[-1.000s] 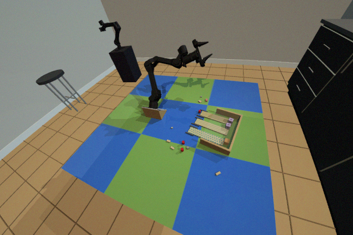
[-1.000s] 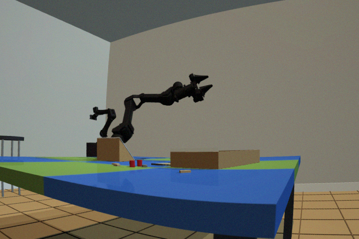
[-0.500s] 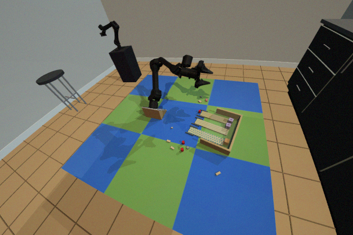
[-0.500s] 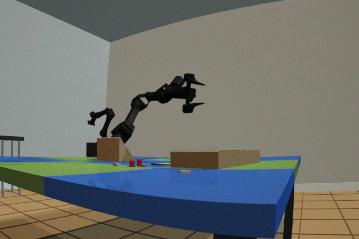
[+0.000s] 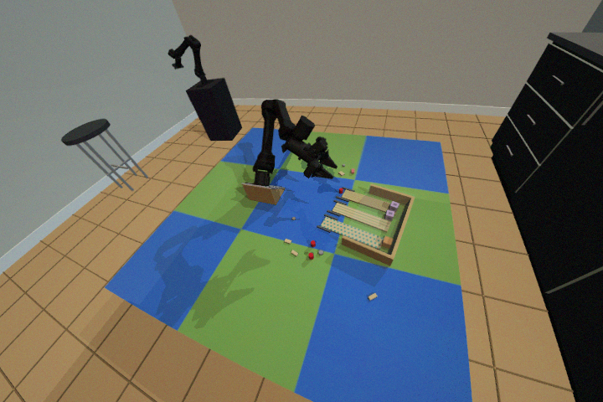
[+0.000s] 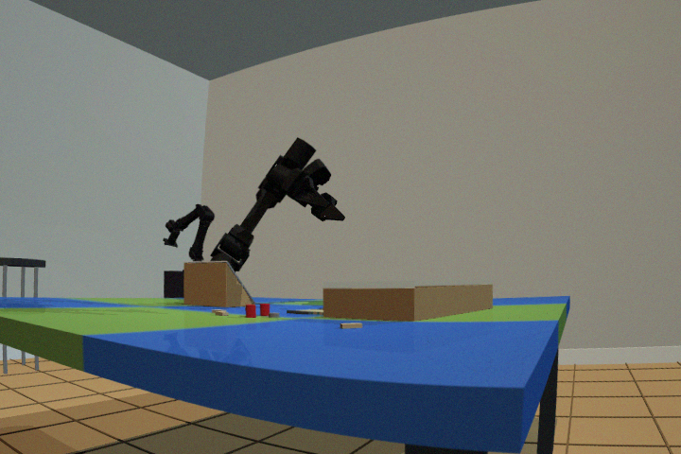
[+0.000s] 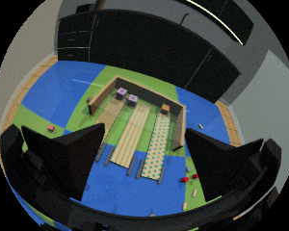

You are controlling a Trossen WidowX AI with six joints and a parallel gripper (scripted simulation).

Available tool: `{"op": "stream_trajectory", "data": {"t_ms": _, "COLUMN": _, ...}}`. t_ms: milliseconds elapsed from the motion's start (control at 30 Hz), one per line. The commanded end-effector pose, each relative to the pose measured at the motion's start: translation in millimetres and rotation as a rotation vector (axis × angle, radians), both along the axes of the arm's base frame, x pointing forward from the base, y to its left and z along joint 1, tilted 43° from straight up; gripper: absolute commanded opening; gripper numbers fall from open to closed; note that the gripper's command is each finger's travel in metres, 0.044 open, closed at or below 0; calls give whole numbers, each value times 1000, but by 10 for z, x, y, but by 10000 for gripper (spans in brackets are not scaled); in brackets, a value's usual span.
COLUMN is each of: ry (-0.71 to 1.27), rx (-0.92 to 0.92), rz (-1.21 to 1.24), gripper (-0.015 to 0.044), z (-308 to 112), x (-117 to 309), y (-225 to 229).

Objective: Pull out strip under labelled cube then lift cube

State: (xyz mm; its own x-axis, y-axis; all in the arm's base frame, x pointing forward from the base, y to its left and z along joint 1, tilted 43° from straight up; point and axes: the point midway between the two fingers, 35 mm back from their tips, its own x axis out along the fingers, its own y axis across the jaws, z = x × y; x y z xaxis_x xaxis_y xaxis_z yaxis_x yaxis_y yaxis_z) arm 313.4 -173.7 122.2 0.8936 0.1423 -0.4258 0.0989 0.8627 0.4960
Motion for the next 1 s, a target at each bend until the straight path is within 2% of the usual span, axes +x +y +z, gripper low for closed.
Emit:
{"op": "stream_trajectory", "data": {"t_ms": 0, "ry": 49, "rx": 239, "rz": -44, "gripper": 400, "z": -194, "x": -168, "y": 54}}
{"op": "stream_trajectory", "data": {"t_ms": 733, "ry": 49, "rx": 239, "rz": -44, "gripper": 400, "z": -194, "x": -168, "y": 54}}
{"op": "stream_trajectory", "data": {"t_ms": 967, "ry": 251, "rx": 357, "rz": 23, "gripper": 216, "z": -275, "x": 250, "y": 204}}
